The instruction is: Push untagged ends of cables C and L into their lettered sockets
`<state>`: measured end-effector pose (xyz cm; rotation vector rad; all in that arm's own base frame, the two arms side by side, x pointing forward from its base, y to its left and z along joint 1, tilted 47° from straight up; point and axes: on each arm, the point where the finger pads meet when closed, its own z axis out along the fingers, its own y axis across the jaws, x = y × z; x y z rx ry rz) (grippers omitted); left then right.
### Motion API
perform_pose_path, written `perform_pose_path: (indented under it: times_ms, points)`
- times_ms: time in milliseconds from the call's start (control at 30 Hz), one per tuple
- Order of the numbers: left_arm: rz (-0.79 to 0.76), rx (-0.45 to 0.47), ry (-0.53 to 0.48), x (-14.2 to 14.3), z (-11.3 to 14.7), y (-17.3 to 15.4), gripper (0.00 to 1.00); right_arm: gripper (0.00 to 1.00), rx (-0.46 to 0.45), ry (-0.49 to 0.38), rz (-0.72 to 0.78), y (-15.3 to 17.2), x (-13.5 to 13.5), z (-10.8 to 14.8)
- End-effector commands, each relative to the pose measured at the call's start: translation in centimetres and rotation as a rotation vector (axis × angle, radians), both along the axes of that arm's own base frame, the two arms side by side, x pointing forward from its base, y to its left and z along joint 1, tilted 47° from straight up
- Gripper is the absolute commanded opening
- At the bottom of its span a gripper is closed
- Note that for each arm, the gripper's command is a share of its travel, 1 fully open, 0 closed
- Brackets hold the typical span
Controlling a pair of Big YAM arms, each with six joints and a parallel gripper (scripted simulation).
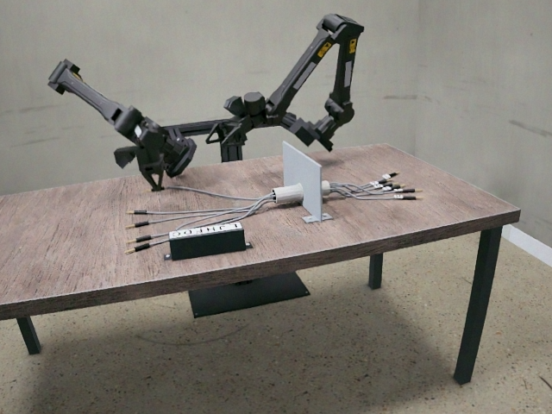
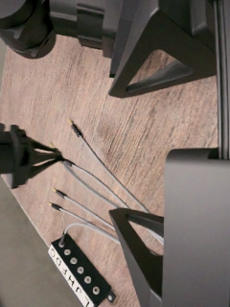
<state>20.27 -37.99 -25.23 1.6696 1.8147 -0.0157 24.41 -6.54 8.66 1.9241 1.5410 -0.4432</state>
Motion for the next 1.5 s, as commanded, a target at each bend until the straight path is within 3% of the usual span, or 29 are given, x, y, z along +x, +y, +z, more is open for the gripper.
perform_pose_path:
  times_ms: [0, 233, 600, 700, 967, 1133, 1267, 1467]
  points:
    - [0.023, -0.039, -0.007, 1.0, 0.5, -1.3, 1.00, 0.05, 0.008, -0.046, -0.029, 1.1, 1.4, 1.9]
    - [0.061, -0.088, -0.052, 1.2, 0.2, -2.6, 1.00, 0.05, 0.020, -0.056, -0.018, 2.1, 3.4, 0.5]
    - [0.429, -0.195, -0.485, 4.5, 2.7, -1.2, 1.00, 0.05, 0.046, -0.045, 0.033, 7.4, 14.6, -8.2]
    - [0.453, -0.201, -0.510, 4.6, 2.9, -0.9, 1.00, 0.05, 0.048, -0.043, 0.042, 8.0, 15.4, -8.8]
    - [0.568, -0.215, -0.638, 4.6, 3.9, 0.6, 1.00, 0.05, 0.054, -0.038, 0.055, 10.5, 20.9, -13.3]
    - [0.582, -0.206, -0.641, 5.1, 3.8, 1.1, 1.00, 0.05, 0.041, -0.034, 0.067, 11.2, 21.6, -14.2]
    - [0.582, -0.206, -0.641, 5.1, 3.8, 1.1, 1.00, 0.05, 0.044, -0.037, 0.066, 10.8, 21.8, -13.5]
    - [0.582, -0.206, -0.641, 5.1, 3.8, 1.1, 1.00, 0.05, -0.014, 0.166, 0.288, 11.3, 21.2, -13.8]
